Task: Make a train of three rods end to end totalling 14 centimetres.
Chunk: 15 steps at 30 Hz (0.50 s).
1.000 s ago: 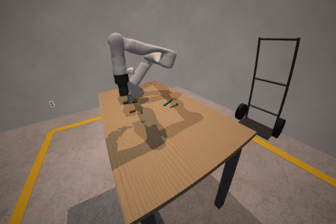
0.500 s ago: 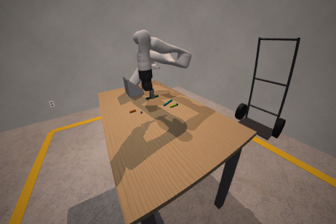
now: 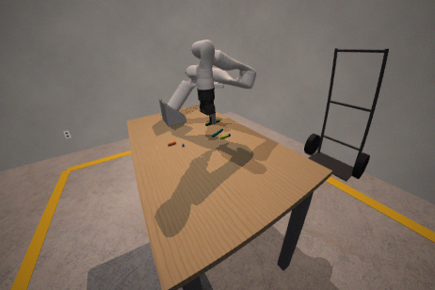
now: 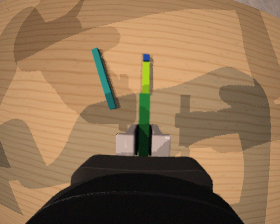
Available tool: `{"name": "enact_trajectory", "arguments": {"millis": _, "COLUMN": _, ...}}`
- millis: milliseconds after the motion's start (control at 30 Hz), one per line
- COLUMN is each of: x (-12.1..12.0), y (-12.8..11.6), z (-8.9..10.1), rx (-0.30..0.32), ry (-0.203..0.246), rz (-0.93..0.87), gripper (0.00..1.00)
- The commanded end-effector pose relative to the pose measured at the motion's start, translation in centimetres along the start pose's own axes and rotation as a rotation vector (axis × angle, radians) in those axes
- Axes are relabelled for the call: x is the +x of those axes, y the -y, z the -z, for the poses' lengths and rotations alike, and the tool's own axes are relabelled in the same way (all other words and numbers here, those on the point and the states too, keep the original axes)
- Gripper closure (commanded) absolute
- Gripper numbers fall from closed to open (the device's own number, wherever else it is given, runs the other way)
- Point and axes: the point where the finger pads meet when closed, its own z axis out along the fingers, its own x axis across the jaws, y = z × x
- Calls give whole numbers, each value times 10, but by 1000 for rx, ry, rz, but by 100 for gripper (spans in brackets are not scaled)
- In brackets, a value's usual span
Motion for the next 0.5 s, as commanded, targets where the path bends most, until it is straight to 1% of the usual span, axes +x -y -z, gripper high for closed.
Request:
{"name": "enact_trajectory", "arguments": {"millis": 0, "x": 1, "y": 3, "z": 0, "rx": 0, "ry": 0, "rz": 5, "gripper": 76}}
{"name": "enact_trajectory", "arguments": {"millis": 300, "x": 1, "y": 2, "z": -1, "rx": 0, "ry": 0, "rz": 5, "gripper": 76}}
{"name": "enact_trajectory", "arguments": {"millis": 467, "x": 1, "y": 2, "z": -6, "rx": -1, "ry": 0, "rz": 5, "gripper": 76}}
